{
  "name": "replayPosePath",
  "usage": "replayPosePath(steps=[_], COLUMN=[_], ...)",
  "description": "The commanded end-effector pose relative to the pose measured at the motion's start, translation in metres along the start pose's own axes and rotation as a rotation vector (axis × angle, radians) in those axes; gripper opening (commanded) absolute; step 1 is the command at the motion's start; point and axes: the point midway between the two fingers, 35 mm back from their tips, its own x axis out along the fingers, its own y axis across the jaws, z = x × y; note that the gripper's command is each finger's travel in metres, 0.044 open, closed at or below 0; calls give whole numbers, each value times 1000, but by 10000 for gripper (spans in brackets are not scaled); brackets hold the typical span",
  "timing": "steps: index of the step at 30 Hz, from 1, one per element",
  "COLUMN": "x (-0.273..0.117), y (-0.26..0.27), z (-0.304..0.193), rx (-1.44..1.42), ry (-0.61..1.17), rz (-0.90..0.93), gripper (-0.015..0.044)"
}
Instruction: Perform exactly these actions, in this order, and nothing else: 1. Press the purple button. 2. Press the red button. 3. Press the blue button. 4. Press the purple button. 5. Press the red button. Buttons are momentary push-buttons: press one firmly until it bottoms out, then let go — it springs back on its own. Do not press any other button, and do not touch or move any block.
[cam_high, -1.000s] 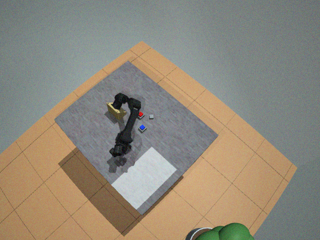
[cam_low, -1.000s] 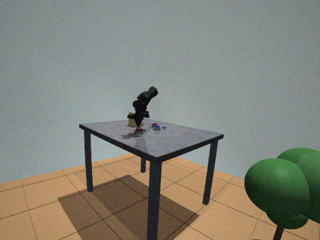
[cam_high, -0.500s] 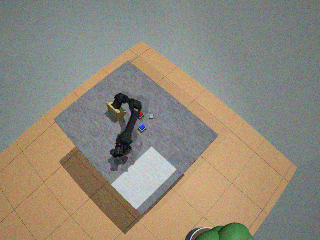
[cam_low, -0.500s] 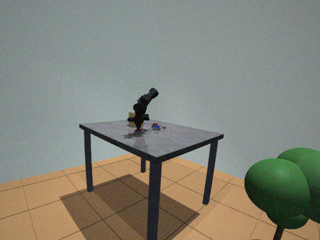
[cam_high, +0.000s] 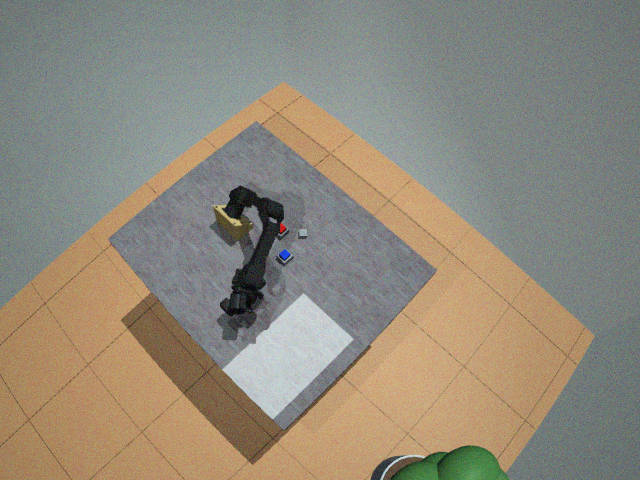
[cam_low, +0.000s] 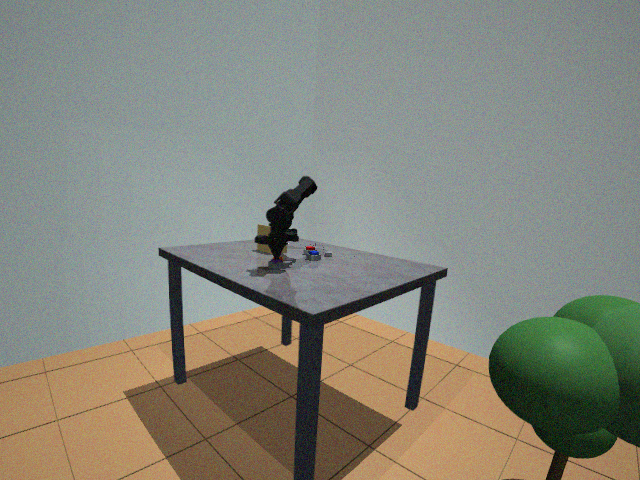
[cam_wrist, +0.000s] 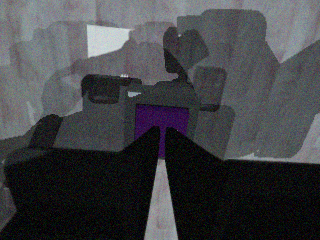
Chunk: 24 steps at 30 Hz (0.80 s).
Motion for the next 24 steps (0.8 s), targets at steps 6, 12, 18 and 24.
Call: replayPosePath(steps=[6,12,18,24], x=[3,3,-20,-33], y=[1,1,0,0], z=[-1,-1,0,-1], rx=[8,8,6,9], ry=[3,3,3,4], rz=[7,7,4,5], gripper=[20,20,20,20])
